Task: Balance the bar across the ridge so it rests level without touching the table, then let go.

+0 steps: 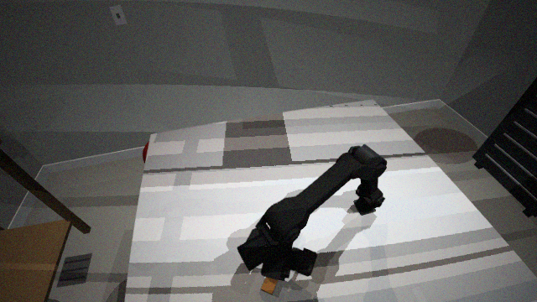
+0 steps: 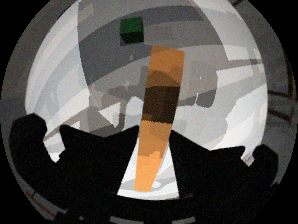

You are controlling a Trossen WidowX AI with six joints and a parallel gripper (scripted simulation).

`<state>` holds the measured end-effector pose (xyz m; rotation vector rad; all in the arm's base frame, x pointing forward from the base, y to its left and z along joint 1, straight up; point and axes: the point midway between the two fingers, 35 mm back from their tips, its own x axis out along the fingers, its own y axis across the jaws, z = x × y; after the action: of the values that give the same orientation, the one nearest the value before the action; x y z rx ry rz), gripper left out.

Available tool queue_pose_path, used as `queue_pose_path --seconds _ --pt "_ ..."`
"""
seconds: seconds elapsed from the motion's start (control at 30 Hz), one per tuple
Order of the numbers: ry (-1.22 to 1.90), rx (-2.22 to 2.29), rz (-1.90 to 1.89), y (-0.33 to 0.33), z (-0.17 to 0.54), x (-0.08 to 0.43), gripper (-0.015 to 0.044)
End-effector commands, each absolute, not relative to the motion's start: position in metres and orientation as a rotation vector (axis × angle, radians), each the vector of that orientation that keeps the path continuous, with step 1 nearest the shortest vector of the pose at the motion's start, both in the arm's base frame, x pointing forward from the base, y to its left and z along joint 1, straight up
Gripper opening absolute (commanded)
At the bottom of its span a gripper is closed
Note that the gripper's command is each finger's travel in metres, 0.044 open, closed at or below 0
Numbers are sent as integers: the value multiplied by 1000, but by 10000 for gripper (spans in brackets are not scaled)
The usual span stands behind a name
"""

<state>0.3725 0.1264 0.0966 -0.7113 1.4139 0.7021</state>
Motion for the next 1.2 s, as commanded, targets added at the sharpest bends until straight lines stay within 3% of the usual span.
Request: queue_pose_path --seconds 0.0,0.1,0.43,0.57,0.87,1.17 --pt "1414 -711 702 126 97 373 185" --pt "1414 -711 702 126 97 373 185" --pt "1414 -711 702 126 97 373 440" --pt "1413 -711 702 127 104 374 440" --pt "1396 -711 699 125 195 369 440" --pt "1396 -711 699 125 196 369 440"
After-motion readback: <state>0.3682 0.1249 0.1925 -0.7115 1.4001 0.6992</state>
